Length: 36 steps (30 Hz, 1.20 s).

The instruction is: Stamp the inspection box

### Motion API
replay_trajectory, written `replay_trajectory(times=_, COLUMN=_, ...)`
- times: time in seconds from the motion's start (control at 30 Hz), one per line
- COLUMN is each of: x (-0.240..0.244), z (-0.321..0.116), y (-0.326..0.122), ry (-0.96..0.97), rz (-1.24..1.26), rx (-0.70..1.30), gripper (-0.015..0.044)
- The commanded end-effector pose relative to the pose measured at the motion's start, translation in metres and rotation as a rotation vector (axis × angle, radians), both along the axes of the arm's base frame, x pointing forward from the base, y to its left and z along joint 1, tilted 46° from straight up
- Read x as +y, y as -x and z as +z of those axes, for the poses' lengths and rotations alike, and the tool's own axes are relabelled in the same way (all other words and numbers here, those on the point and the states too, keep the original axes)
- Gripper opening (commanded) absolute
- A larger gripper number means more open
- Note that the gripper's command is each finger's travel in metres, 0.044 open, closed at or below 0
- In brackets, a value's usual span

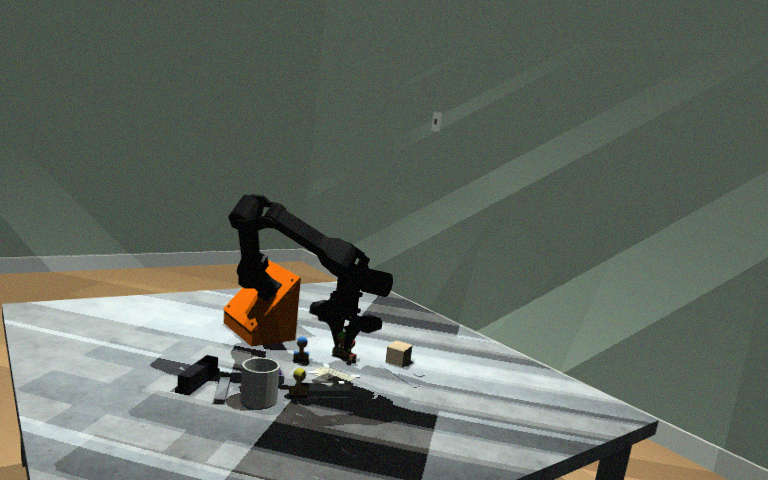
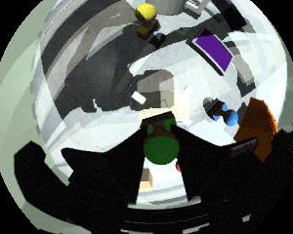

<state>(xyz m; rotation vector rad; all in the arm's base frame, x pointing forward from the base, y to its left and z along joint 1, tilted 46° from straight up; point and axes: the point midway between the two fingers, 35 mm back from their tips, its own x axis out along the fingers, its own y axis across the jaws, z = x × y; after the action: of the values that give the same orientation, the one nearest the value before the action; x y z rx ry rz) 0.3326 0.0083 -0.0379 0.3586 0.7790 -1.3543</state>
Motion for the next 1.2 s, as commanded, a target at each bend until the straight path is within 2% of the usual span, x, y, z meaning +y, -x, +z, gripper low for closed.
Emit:
replay_trajectory(times=0.0, x=0.008, z=0.008, y=-0.002, ry=-0.01, rz=0.0, rx=-0.015, gripper=0.0)
replay_trajectory(times=0.33, x=0.015, z=0.01, y=-0.006, ry=-0.01, rz=-0.001, rx=-0.015, gripper=0.0)
replay_trajectory(times=1.17, x=0.072, z=-0.046, y=-0.055, ry=-0.014, rz=-0.005, rx=-0.023, gripper=0.0)
